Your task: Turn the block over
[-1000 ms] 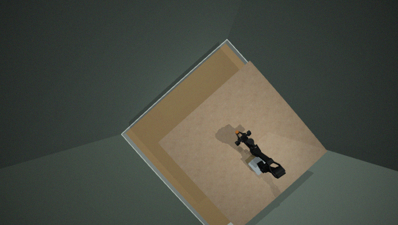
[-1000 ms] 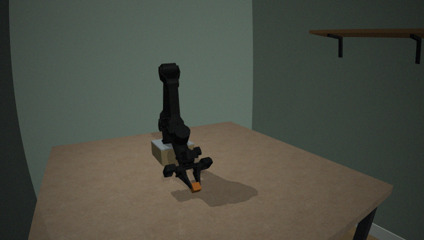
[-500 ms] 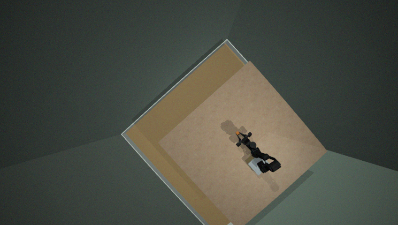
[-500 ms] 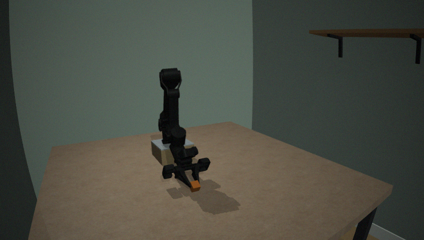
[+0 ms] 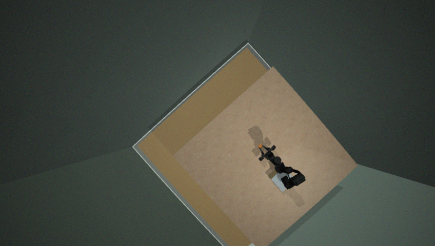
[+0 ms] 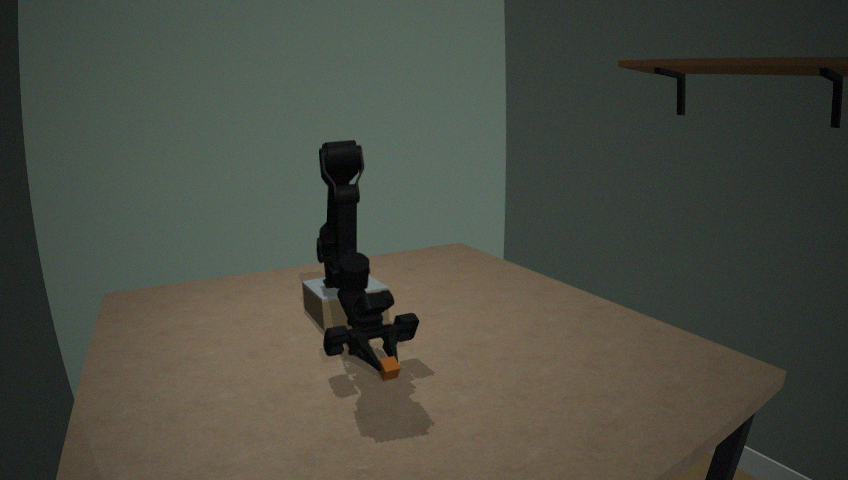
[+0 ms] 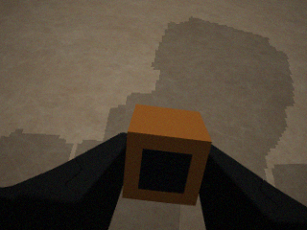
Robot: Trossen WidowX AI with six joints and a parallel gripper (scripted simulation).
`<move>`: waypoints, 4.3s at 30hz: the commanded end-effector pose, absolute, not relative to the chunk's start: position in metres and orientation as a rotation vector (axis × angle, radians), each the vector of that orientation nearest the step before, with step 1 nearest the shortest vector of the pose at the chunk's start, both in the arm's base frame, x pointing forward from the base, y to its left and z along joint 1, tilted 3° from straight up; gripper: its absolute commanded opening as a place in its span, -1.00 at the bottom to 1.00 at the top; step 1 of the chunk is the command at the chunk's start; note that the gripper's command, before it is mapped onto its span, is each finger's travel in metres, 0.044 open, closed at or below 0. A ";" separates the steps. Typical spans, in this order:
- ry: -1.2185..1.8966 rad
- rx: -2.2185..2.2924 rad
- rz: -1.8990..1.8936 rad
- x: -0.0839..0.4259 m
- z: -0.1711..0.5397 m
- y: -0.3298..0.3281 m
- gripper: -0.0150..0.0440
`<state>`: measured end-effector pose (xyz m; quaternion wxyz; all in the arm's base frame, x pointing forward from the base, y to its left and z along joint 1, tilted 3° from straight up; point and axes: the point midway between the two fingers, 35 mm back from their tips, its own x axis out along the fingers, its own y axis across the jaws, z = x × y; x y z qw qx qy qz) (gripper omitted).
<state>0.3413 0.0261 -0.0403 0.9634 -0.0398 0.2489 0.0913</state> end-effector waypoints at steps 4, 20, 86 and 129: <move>0.511 -0.075 0.188 0.339 -0.042 0.027 -0.40; 0.511 -0.075 0.188 0.339 -0.042 0.027 1.00; 1.058 -0.129 0.167 0.322 0.029 0.025 1.00; 1.572 -0.176 0.136 0.361 -0.003 0.032 1.00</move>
